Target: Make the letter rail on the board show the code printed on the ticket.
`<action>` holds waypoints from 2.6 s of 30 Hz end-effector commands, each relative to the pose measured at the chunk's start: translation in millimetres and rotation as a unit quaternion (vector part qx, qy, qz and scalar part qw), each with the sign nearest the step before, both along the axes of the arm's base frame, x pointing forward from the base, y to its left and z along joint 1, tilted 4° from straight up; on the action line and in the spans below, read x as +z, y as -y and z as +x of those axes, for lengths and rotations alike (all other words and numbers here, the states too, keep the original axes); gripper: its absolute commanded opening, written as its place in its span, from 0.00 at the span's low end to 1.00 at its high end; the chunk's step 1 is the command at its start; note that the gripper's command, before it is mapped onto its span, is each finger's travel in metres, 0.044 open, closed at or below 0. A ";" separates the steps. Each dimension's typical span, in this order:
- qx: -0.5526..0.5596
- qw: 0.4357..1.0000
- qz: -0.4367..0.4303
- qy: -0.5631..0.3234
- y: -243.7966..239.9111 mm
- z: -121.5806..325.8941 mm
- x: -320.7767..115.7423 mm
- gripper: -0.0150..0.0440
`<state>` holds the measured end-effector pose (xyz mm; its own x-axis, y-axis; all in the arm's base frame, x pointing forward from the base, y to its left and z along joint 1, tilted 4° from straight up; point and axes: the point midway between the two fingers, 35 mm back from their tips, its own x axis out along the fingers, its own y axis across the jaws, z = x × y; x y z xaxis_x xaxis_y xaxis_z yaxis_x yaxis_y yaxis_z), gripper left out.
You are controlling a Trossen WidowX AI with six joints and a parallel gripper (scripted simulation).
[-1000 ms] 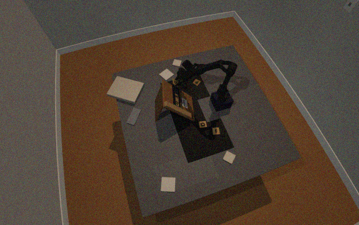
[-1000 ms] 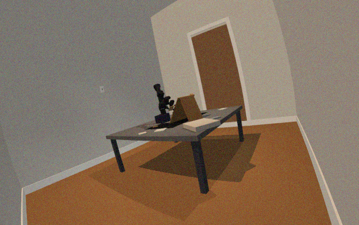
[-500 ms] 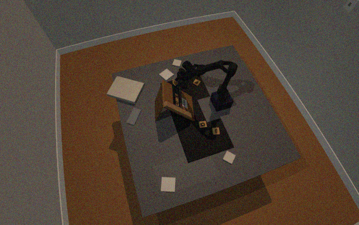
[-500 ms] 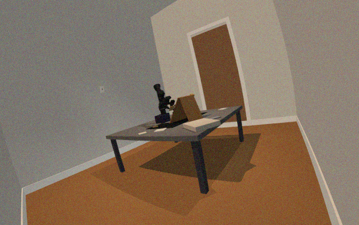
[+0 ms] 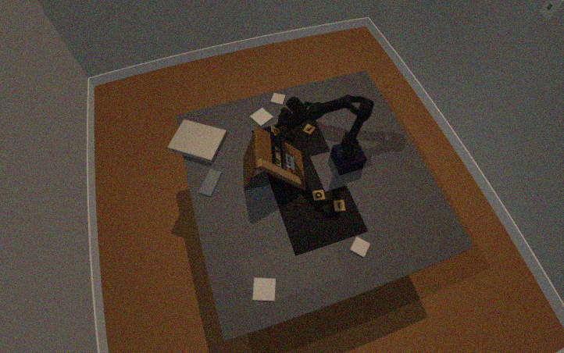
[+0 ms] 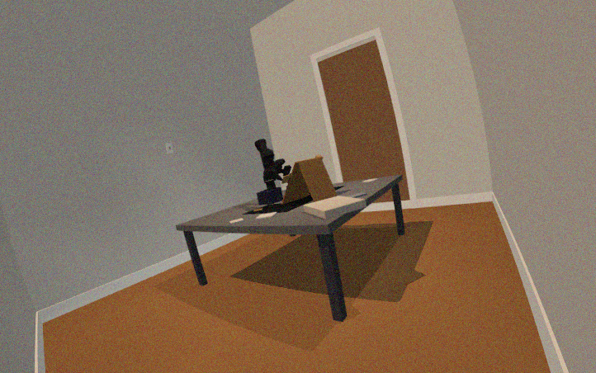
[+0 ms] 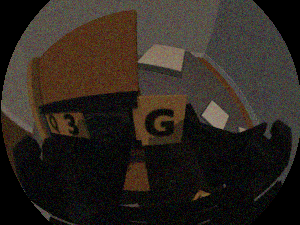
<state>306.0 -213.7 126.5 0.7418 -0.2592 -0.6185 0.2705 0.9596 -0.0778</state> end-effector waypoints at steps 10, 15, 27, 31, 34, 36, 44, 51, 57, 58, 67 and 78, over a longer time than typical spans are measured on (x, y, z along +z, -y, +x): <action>-0.003 1.000 0.001 0.001 -6.2 1.6 -0.7 0.25; -0.003 1.000 0.001 0.001 -8.6 2.4 -0.9 0.25; -0.003 1.000 0.001 0.001 -14.4 4.1 -1.3 0.25; -0.003 1.000 0.001 0.001 -16.3 4.7 -1.5 0.25; -0.003 1.000 0.001 0.001 -17.8 5.1 -1.6 0.25; -0.003 1.000 0.001 0.001 -18.8 5.4 -1.7 0.25; -0.003 1.000 0.002 0.001 -22.6 6.6 -1.9 0.25; -0.003 1.000 0.002 0.001 -26.0 7.6 -2.2 0.25; -0.003 1.000 0.002 0.001 -28.9 8.5 -2.4 0.25; -0.003 1.000 0.002 0.001 -29.4 8.7 -2.4 0.25; -0.003 1.000 0.002 0.001 -33.7 10.0 -2.7 0.25; -0.003 1.000 0.003 0.001 -37.5 11.2 -3.1 0.25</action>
